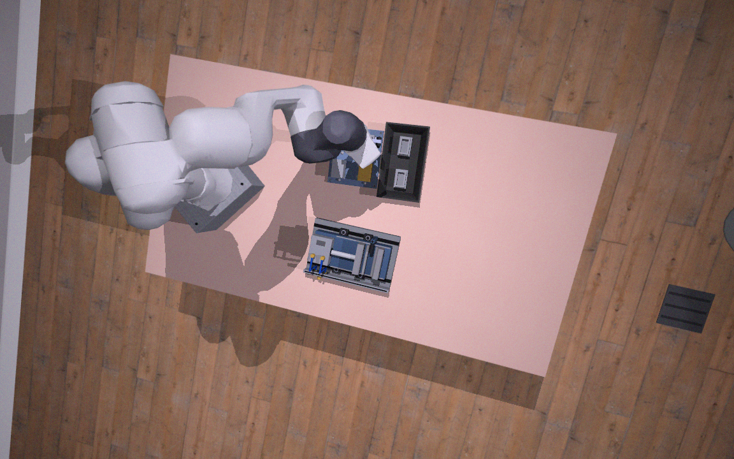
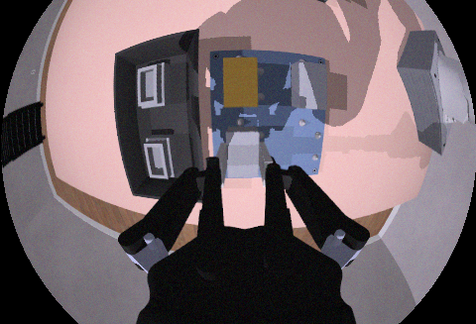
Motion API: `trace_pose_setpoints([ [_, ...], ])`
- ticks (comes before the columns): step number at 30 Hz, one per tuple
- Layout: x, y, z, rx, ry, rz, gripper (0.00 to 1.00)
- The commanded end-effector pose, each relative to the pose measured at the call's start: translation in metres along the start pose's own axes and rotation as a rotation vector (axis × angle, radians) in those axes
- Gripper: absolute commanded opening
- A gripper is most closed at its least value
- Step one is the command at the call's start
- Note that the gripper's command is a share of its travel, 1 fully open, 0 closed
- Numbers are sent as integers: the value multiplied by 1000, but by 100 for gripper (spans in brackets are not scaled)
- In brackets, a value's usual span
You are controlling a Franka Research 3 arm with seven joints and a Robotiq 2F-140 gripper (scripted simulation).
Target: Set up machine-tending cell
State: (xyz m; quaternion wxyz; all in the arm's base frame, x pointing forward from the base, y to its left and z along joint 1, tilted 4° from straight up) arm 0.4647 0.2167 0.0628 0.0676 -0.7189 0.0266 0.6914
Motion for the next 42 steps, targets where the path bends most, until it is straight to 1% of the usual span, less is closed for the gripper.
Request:
trace_pose_setpoints([
  [1, 0, 0, -1, 3, 2, 0, 0],
  [30, -1, 0, -1, 3, 2, 0, 0],
  [36, -11, 0, -1, 3, 2, 0, 0],
  [42, -31, 0, -1, 3, 2, 0, 0],
])
Point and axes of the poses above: the point where the finger pads meet when closed, its own x axis out along the fingers, its own z axis across the jaws, y = z × x, the point moved 9 cm from there along -x, back along the fingers, and after that the axes turned 12 degrees about x, right-handed, at the moved point
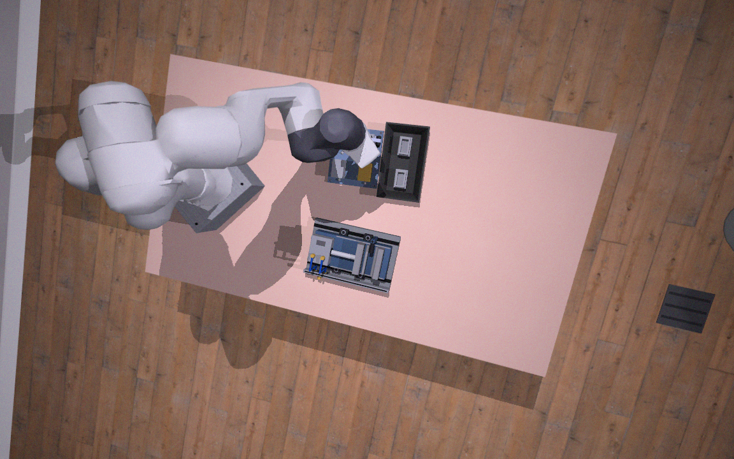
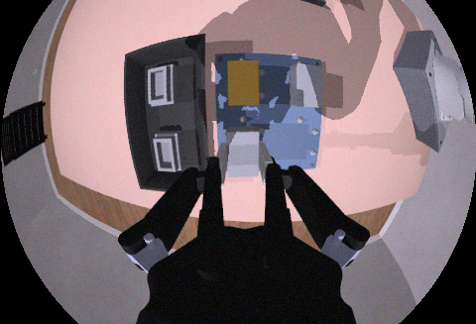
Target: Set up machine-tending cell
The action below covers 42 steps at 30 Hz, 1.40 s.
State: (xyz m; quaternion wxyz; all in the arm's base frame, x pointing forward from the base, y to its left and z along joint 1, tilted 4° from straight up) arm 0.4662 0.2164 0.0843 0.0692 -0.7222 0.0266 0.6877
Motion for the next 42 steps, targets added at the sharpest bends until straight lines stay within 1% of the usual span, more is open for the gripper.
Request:
trace_pose_setpoints([
  [1, -9, 1, 1, 1, -8, 3, 0],
  [2, -9, 1, 1, 1, -8, 3, 0],
  [3, -14, 1, 1, 1, -8, 3, 0],
  [17, -77, 1, 1, 1, -8, 3, 0],
  [19, -77, 1, 1, 1, -8, 3, 0],
  [23, -89, 1, 1, 1, -8, 3, 0],
  [26, -94, 1, 1, 1, -8, 3, 0],
  [33, -96, 2, -1, 1, -8, 2, 0],
  [34, -96, 13, -10, 5, -10, 2, 0],
  [36, -96, 13, -10, 5, -10, 2, 0],
  [37, -95, 38, -29, 13, -13, 1, 0],
  [39, -95, 51, -39, 17, -15, 0, 0],
  [42, -94, 81, -58, 25, -17, -2, 0],
])
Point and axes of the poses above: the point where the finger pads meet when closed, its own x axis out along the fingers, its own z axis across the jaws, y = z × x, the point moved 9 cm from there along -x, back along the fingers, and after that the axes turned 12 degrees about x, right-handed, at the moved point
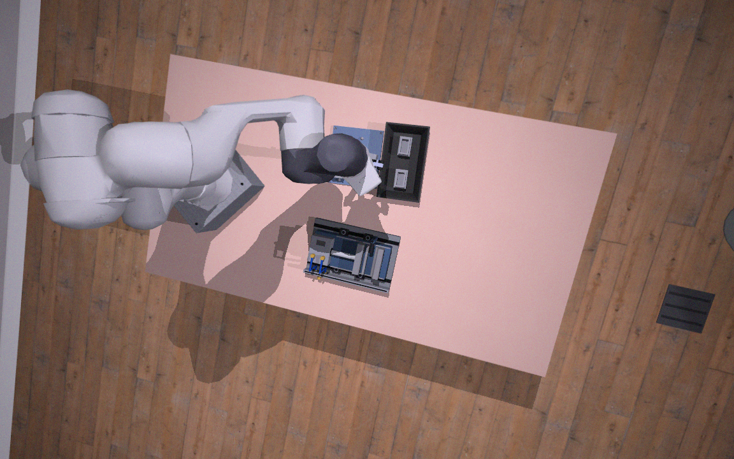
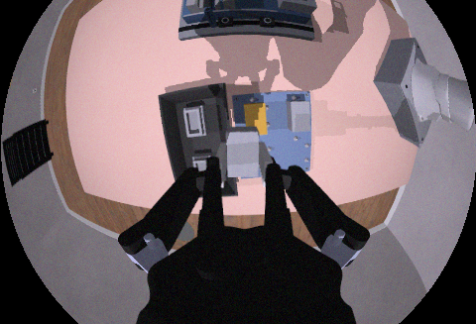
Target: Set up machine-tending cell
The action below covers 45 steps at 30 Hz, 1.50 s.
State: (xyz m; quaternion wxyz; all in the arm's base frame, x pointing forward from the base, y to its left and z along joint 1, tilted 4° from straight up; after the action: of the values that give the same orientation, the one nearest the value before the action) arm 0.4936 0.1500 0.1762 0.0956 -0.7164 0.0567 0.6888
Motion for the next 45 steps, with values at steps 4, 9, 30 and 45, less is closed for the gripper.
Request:
trace_pose_setpoints([
  [4, 1, 66, -47, -44, -13, -11, 0],
  [9, 2, 123, -75, -32, -12, -12, 0],
  [30, -1, 294, -116, -5, -1, -5, 0],
  [45, -1, 294, -116, -5, -1, -5, 0],
])
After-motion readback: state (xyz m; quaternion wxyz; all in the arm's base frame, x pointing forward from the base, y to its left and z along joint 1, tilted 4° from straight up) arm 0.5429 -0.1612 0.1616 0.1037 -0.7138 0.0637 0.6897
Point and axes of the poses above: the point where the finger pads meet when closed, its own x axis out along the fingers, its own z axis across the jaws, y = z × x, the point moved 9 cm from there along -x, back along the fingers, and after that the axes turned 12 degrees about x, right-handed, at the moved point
